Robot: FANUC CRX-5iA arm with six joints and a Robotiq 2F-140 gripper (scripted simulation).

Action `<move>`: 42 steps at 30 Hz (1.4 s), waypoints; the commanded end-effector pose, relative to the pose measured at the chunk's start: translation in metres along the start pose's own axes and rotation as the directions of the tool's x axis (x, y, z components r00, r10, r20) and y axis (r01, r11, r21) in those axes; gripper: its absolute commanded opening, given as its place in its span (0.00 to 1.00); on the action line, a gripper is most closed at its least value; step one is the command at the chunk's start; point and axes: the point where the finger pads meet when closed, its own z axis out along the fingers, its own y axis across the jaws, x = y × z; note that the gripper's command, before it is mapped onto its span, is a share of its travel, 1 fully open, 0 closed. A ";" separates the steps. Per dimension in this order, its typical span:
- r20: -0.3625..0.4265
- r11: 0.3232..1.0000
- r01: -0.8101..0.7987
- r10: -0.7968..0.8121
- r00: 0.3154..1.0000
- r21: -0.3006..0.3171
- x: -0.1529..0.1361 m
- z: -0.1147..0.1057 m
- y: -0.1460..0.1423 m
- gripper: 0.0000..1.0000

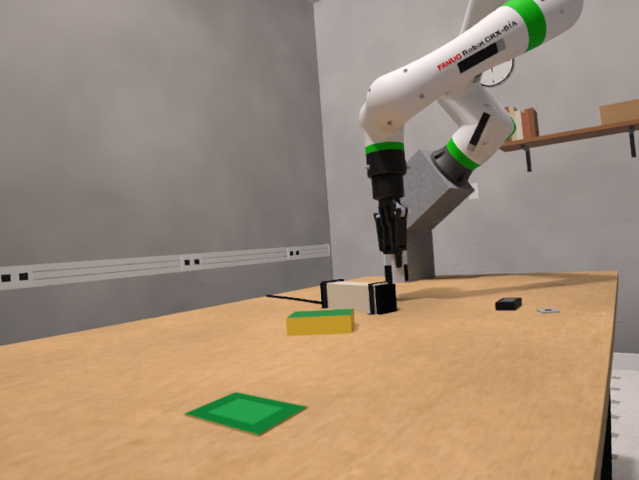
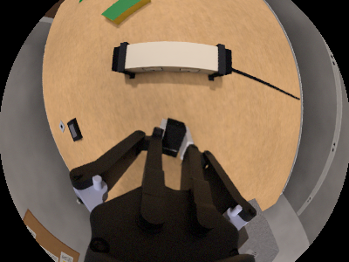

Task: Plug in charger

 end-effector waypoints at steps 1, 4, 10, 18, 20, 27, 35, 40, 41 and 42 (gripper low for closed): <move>-0.001 1.000 0.000 0.000 1.000 0.000 0.001 -0.001 0.000 0.10; -0.001 1.000 -0.004 0.004 1.000 0.000 0.001 -0.001 0.000 0.10; -0.001 0.999 -0.053 0.053 0.999 0.000 0.001 -0.001 -0.001 0.10; -0.001 0.920 -0.392 0.392 0.920 0.000 0.001 -0.001 -0.006 0.10; -0.001 0.857 -0.515 0.515 0.857 0.001 0.001 -0.001 -0.008 0.10; 0.003 0.708 -0.706 0.706 0.708 0.012 0.002 -0.001 -0.014 0.10; 0.024 0.314 -0.949 0.949 0.315 0.028 0.002 -0.001 -0.025 0.10; 0.042 0.075 -0.997 0.996 0.077 0.031 0.002 -0.001 -0.032 0.10; 0.046 0.027 -0.999 0.999 0.028 0.031 0.002 -0.001 -0.033 0.10; 0.050 -0.022 -0.999 0.999 -0.021 0.030 0.002 0.000 -0.034 0.10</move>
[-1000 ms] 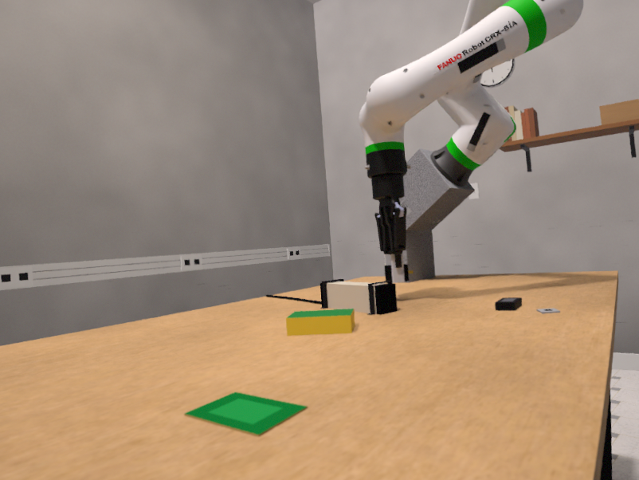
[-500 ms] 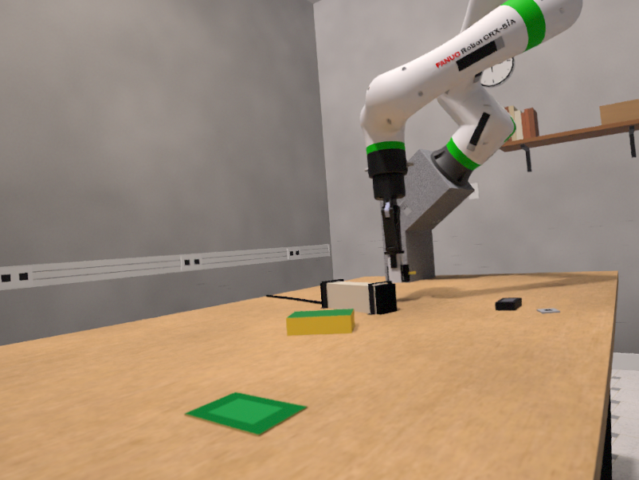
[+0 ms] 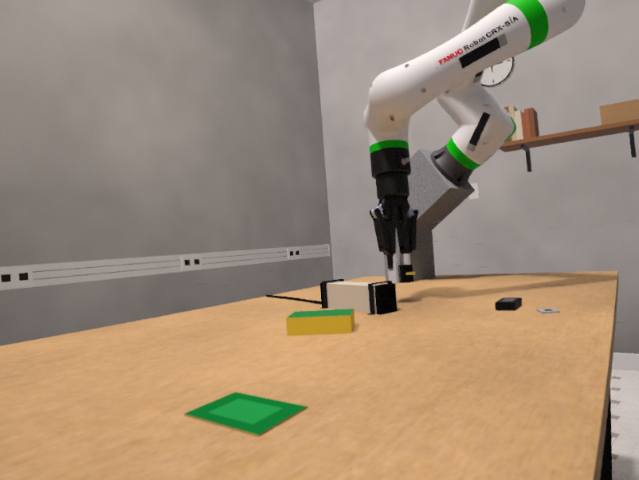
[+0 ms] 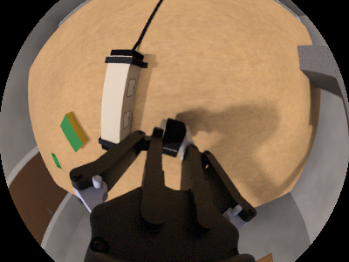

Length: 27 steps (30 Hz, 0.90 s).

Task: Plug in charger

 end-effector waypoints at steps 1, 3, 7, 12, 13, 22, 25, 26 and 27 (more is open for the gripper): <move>-0.023 0.974 -0.227 0.227 0.974 0.000 -0.005 0.000 -0.002 0.10; -0.019 0.932 -0.363 0.363 0.932 0.006 -0.006 0.000 -0.002 0.10; -0.011 0.853 -0.522 0.522 0.853 0.013 -0.009 0.000 -0.003 0.10; -0.003 0.702 -0.712 0.712 0.702 0.018 -0.011 0.000 -0.003 0.10; -0.002 0.666 -0.745 0.745 0.667 0.018 -0.011 0.000 -0.003 0.10; -0.015 0.315 -0.949 0.949 0.315 0.029 -0.012 0.000 -0.003 0.10; -0.031 0.182 -0.982 0.983 0.181 0.042 -0.012 0.001 -0.003 0.10; -0.038 0.138 -0.989 0.990 0.136 0.049 -0.012 0.001 -0.003 0.10; -0.047 0.095 -0.994 0.995 0.092 0.057 -0.012 0.001 -0.003 0.10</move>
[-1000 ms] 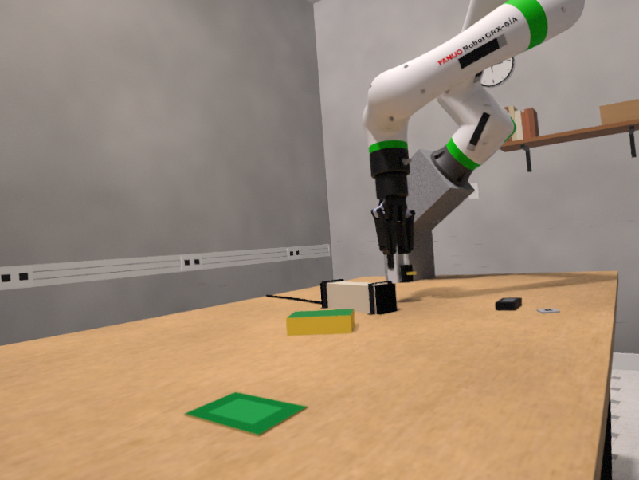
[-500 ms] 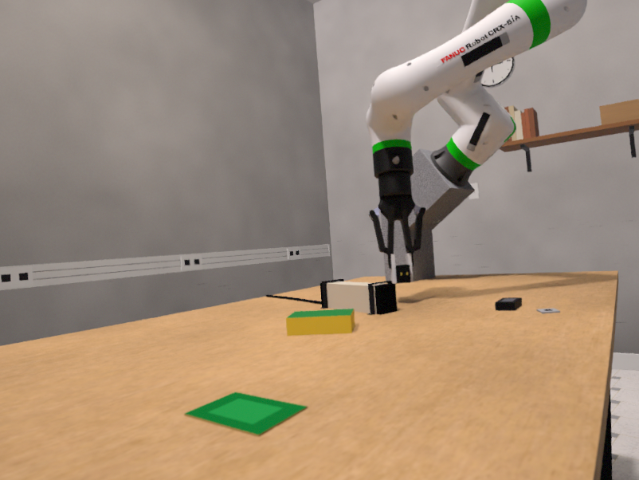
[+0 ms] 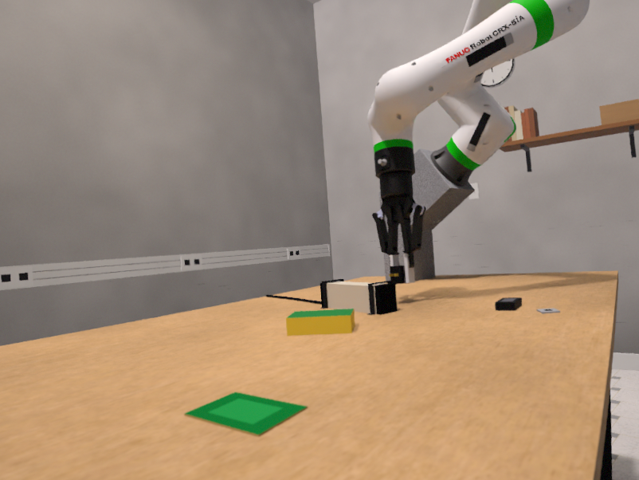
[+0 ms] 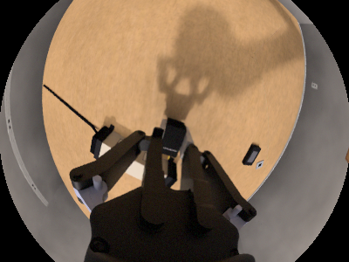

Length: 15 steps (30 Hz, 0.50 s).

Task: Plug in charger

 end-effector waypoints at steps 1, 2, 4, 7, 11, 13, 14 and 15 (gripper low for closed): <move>-0.066 0.972 -0.228 0.232 0.970 0.059 -0.002 -0.001 0.000 0.10; -0.066 0.972 -0.228 0.232 0.970 0.059 -0.002 0.000 0.000 0.10; -0.066 0.972 -0.228 0.232 0.970 0.059 -0.002 0.000 0.000 0.10; -0.066 0.972 -0.228 0.232 0.970 0.059 -0.002 0.002 0.000 0.10; -0.066 0.972 -0.229 0.232 0.970 0.059 -0.002 0.003 0.000 0.10; -0.066 0.972 -0.229 0.232 0.970 0.059 -0.002 0.005 0.000 0.10; -0.066 0.972 -0.229 0.232 0.970 0.059 -0.002 0.005 0.000 0.10; -0.066 0.972 -0.229 0.232 0.970 0.059 -0.001 0.006 0.000 0.10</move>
